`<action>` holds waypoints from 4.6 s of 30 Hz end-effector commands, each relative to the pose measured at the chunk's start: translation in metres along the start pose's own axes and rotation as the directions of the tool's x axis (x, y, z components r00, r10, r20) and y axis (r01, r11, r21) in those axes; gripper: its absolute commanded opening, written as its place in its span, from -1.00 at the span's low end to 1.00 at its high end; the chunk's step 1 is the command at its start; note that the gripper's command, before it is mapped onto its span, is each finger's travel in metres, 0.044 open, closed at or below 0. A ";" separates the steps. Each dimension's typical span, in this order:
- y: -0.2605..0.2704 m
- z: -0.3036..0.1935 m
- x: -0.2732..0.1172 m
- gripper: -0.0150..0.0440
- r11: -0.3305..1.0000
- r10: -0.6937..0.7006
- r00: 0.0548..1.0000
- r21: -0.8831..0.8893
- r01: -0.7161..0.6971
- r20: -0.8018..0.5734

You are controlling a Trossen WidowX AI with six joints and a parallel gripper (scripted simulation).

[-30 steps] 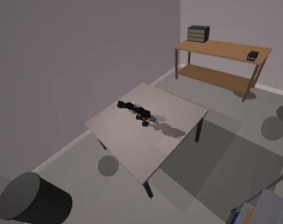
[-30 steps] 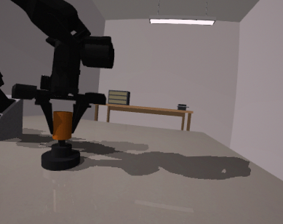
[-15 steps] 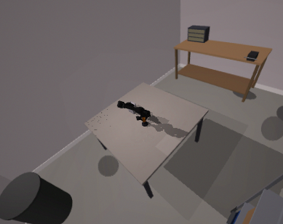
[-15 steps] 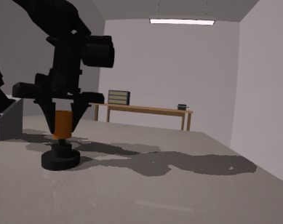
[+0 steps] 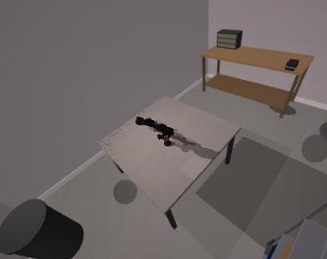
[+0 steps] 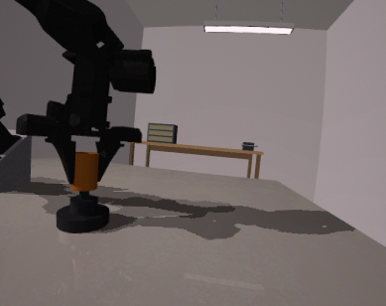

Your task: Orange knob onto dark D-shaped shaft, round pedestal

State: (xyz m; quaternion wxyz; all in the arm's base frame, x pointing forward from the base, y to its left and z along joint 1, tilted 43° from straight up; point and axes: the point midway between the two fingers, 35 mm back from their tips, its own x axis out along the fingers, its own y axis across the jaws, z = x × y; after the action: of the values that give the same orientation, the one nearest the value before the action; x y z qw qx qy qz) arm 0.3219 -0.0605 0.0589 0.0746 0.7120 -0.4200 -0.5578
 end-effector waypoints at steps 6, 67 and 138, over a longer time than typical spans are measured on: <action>-0.001 0.000 0.001 -0.49 1.000 0.001 1.000 -0.004 -0.001 -0.001; 0.000 0.000 -0.001 -0.49 0.912 0.001 1.000 -0.410 -0.001 -0.001; 0.001 -0.001 -0.005 -0.49 -0.406 0.001 1.000 0.914 0.001 -0.001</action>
State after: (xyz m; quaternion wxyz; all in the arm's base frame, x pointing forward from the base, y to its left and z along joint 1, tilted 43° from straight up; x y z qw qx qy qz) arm 0.3223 -0.0595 0.0612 -0.4680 0.5410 -0.6947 -0.0754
